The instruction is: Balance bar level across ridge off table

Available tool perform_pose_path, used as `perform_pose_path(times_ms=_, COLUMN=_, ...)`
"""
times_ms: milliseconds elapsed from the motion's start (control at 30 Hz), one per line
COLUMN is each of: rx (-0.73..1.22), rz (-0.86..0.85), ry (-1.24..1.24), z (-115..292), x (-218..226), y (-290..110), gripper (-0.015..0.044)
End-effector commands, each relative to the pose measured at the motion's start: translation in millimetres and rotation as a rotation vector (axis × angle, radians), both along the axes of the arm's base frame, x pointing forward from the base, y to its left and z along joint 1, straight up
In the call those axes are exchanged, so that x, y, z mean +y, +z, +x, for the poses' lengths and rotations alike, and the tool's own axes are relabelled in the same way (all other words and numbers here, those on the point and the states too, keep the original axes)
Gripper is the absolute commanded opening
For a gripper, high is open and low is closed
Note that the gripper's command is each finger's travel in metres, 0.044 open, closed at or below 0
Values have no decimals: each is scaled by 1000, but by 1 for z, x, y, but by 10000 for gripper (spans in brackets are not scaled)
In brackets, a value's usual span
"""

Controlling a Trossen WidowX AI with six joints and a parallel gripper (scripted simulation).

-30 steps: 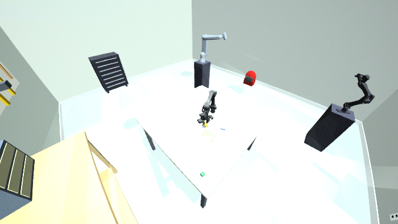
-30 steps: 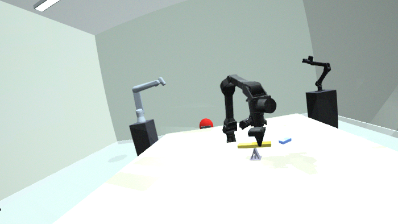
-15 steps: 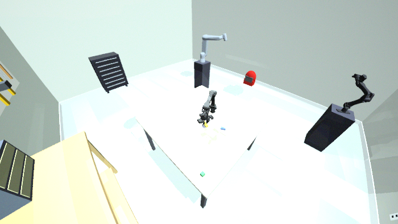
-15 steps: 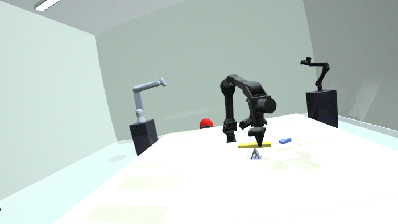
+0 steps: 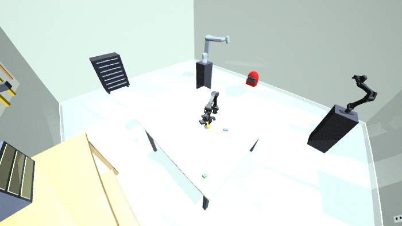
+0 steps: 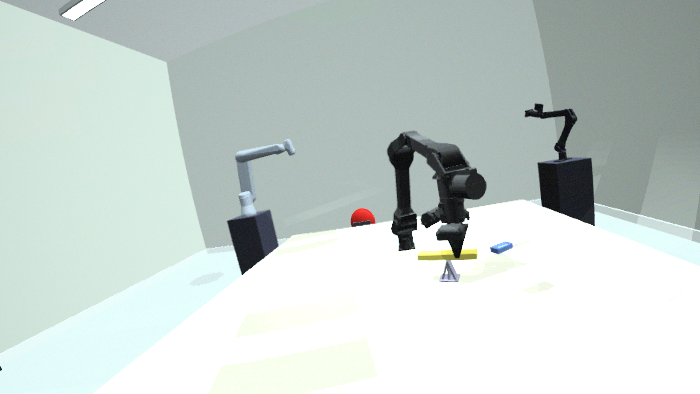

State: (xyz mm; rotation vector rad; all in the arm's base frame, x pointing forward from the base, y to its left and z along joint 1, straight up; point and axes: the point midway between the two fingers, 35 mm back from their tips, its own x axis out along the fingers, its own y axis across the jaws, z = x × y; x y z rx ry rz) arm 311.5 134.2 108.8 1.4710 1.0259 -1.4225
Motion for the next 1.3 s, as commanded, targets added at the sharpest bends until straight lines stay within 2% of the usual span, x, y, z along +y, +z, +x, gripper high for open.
perform_pose_path(times_ms=0, rx=2, rz=1, ry=-1, z=0, x=0, y=0, gripper=0)
perform_pose_path(times_ms=1200, rx=0, rz=0, ry=0, z=0, x=0, y=0, gripper=0)
perform_pose_path(times_ms=1267, rx=0, rz=0, ry=0, z=0, x=0, y=0, gripper=53)
